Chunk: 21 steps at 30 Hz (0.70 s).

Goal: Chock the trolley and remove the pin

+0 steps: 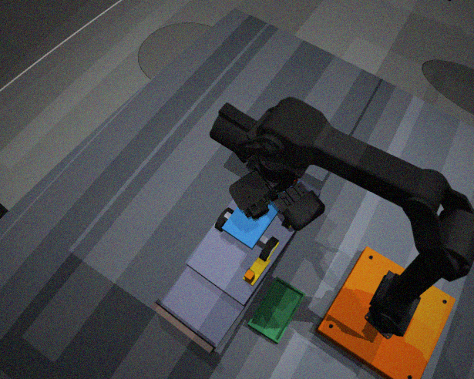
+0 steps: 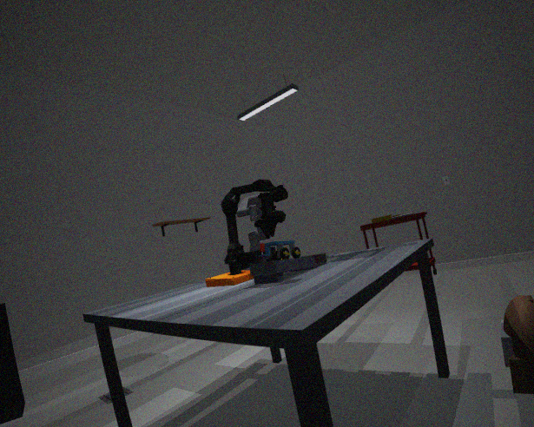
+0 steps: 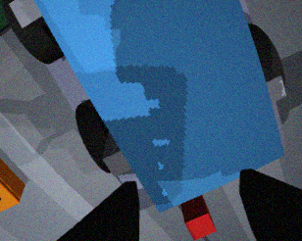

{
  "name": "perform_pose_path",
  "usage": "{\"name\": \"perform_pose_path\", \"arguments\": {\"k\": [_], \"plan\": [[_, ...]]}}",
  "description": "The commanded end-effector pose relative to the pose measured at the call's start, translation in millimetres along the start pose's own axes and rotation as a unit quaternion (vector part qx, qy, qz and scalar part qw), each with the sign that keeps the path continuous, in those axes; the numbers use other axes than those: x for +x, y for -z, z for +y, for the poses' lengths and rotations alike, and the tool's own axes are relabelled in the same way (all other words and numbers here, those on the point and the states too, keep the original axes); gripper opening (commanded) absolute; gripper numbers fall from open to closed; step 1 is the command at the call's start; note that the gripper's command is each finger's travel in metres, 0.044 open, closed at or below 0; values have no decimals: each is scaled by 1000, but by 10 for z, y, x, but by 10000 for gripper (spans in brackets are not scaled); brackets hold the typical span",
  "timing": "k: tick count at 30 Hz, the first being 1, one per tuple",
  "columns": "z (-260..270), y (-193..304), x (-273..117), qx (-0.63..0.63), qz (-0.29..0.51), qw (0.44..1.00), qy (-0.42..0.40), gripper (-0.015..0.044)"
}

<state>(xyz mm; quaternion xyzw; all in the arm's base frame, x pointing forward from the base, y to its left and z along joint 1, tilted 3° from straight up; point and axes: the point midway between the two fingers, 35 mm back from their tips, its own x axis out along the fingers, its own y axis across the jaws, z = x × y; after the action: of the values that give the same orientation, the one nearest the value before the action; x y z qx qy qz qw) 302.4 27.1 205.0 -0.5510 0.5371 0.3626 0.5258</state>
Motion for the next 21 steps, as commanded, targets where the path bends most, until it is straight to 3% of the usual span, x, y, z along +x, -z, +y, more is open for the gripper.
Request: {"name": "perform_pose_path", "arguments": {"k": [1, 7, 21], "plan": [[-51, 181, 7, -71, 16, 997, -4, 190], [-98, 425, 17, -168, 33, 985, -15, 190], [-99, 435, 101, -171, 34, 985, -16, 190]]}}
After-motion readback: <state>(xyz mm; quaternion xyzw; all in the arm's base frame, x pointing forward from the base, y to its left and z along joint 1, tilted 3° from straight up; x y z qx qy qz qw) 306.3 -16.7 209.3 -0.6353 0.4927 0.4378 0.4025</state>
